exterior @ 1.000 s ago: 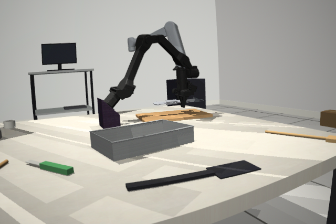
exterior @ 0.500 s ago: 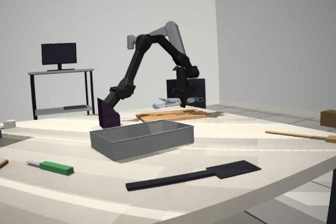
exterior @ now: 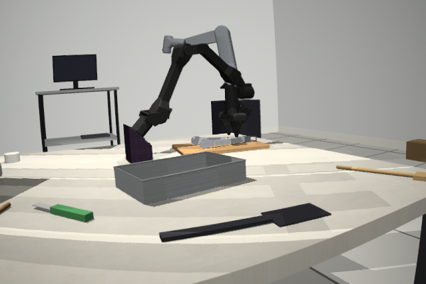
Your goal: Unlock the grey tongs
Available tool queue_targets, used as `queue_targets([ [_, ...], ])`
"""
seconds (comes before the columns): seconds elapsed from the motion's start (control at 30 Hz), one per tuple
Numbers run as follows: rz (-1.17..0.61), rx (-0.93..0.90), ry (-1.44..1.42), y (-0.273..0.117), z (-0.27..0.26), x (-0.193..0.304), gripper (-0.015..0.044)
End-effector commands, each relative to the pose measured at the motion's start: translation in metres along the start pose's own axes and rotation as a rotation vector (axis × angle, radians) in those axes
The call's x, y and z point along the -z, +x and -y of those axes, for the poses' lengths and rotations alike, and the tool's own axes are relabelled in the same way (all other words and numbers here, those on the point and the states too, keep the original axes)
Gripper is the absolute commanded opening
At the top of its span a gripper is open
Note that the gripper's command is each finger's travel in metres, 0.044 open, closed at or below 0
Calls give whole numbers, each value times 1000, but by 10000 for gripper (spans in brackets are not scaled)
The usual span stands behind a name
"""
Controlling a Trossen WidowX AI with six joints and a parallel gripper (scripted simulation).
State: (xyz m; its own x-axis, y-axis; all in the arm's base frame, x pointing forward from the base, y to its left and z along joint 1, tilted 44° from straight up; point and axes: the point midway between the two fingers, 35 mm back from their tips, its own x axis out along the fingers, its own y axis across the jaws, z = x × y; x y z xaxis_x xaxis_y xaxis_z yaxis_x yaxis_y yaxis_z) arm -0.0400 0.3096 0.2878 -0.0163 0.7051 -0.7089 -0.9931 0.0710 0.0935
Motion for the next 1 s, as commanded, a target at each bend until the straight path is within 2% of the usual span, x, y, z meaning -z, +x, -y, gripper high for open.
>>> queue_targets([
  [0.0, -14, 11, -3, -11, 26, -5, 440],
  [0.47, -9, 11, -11, -97, 131, 0, 440],
  [0.73, 6, 13, -7, -110, 137, 2, 440],
  [0.97, -19, 26, 67, -140, 134, 2, 440],
])
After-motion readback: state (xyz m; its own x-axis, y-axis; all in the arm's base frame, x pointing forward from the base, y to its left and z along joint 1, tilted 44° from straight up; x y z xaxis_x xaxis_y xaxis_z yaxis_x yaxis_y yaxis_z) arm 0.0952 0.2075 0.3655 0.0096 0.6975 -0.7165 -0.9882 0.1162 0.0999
